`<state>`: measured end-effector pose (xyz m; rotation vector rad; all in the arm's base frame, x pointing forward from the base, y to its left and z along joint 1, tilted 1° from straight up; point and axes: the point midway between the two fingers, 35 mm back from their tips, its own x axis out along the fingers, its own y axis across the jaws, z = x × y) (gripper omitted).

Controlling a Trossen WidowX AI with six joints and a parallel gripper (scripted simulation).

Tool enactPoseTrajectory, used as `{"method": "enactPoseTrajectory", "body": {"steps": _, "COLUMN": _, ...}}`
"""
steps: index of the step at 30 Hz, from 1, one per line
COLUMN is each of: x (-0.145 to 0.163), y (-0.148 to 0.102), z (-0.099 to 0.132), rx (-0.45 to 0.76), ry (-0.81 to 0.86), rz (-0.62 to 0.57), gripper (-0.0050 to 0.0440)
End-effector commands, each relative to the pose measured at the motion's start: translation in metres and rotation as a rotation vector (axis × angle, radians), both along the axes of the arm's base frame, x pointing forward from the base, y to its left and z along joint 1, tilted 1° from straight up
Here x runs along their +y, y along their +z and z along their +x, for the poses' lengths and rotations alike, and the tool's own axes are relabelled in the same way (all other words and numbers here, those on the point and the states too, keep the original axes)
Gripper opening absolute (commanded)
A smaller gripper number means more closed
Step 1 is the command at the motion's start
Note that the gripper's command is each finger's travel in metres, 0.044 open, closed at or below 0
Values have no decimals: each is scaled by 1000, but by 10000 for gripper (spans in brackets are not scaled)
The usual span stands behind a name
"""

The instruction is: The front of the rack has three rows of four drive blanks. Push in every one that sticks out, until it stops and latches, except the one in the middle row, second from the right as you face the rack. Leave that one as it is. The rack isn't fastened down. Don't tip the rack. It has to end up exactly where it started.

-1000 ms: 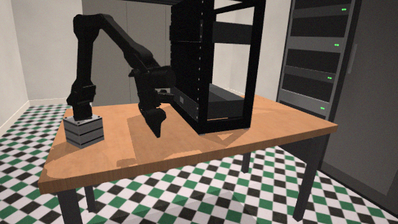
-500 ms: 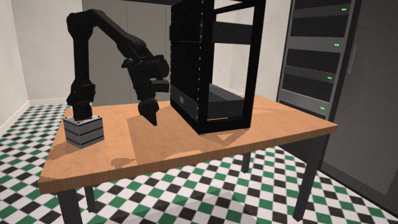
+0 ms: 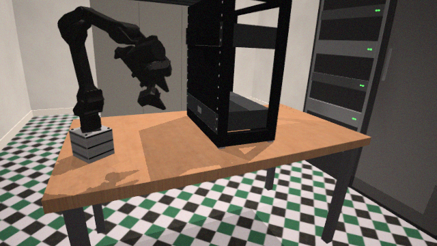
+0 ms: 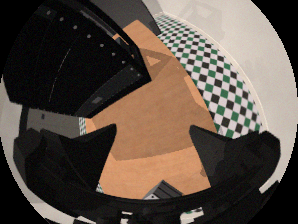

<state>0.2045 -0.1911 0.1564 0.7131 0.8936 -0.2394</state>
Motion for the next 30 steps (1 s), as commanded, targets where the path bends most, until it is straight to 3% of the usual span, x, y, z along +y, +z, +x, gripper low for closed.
{"method": "enactPoseTrajectory", "body": {"steps": 1, "x": 19, "y": 26, "z": 1, "rx": -102, "ry": -74, "rz": 41, "gripper": 440}}
{"method": "enactPoseTrajectory", "body": {"steps": 8, "x": 61, "y": 70, "z": 9, "rx": -300, "ry": -227, "rz": 184, "gripper": 440}}
{"method": "enactPoseTrajectory", "body": {"steps": 10, "x": 61, "y": 70, "z": 9, "rx": -300, "ry": -227, "rz": 184, "gripper": 440}}
{"method": "enactPoseTrajectory", "body": {"steps": 23, "x": 125, "y": 136, "z": 20, "rx": -604, "ry": -453, "rz": 417, "gripper": 440}}
{"method": "enactPoseTrajectory", "body": {"steps": 30, "x": 139, "y": 151, "z": 24, "rx": -672, "ry": -506, "rz": 465, "gripper": 440}}
